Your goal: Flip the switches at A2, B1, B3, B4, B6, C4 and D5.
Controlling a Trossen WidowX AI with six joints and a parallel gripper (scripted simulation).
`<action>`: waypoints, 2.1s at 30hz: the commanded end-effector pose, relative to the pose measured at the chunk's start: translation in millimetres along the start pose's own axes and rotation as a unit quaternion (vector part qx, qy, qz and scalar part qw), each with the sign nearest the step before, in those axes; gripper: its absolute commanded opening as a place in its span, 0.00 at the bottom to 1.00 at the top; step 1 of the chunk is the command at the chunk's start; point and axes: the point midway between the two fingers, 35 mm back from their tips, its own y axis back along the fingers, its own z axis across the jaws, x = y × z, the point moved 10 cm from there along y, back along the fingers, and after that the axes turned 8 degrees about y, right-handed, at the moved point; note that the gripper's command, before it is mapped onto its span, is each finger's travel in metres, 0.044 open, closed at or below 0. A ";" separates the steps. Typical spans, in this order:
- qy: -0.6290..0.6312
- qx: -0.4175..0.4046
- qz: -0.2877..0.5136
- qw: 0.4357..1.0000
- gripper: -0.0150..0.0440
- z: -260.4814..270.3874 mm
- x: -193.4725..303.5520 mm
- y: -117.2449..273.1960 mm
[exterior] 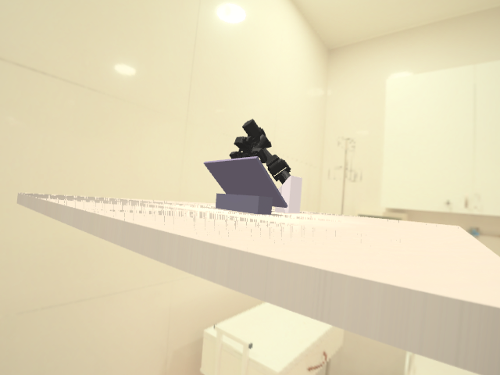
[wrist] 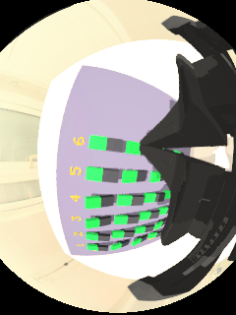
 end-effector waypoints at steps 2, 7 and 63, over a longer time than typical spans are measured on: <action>0.006 -0.001 0.001 1.000 0.25 0.7 1.7 -5.9; 0.006 -0.001 0.001 1.000 0.25 1.0 1.4 -11.5; 0.006 -0.001 0.001 1.000 0.25 0.9 1.2 -23.7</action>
